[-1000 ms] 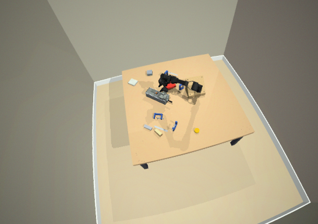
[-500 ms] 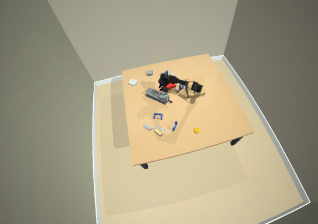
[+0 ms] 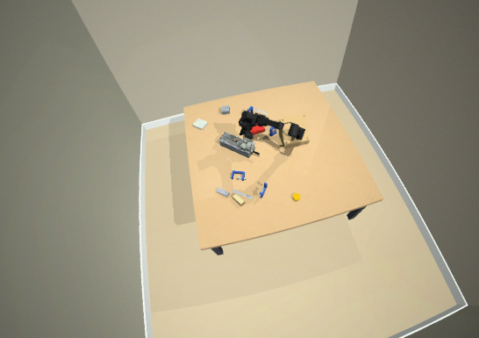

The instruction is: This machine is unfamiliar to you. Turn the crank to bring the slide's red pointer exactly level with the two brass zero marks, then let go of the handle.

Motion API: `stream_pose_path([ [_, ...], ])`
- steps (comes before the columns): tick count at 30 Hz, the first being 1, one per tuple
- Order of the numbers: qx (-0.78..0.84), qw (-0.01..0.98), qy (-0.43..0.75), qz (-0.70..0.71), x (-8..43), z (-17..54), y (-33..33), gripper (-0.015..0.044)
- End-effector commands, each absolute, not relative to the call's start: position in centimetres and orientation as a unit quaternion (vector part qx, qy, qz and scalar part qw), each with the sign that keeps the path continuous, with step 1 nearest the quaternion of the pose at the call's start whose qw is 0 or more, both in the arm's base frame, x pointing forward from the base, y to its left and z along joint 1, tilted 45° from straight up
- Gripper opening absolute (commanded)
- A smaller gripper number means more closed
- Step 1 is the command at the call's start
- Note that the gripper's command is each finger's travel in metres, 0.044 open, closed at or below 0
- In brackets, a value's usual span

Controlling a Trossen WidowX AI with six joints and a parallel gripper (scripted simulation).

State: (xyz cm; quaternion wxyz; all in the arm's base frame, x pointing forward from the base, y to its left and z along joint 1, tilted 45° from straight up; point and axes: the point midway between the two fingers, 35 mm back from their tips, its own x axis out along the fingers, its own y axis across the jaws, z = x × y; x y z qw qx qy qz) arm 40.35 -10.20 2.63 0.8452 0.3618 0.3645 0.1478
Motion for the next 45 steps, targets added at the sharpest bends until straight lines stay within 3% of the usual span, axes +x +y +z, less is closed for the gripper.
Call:
stream_pose_path([
  [1,0.362,0.845,0.365,0.148,40.35,2.63,-10.20,0.0000],
  [9,0.362,0.845,0.365,0.148,40.35,2.63,-10.20,0.0000],
  [26,0.362,0.845,0.365,0.148,40.35,2.63,-10.20,0.0440],
  [27,0.362,0.845,0.365,0.148,40.35,2.63,-10.20,0.0440],
  [43,0.362,0.845,0.365,0.148,40.35,2.63,-10.20,0.0020],
  [45,0.362,0.845,0.365,0.148,40.35,2.63,-10.20,0.0000],
])
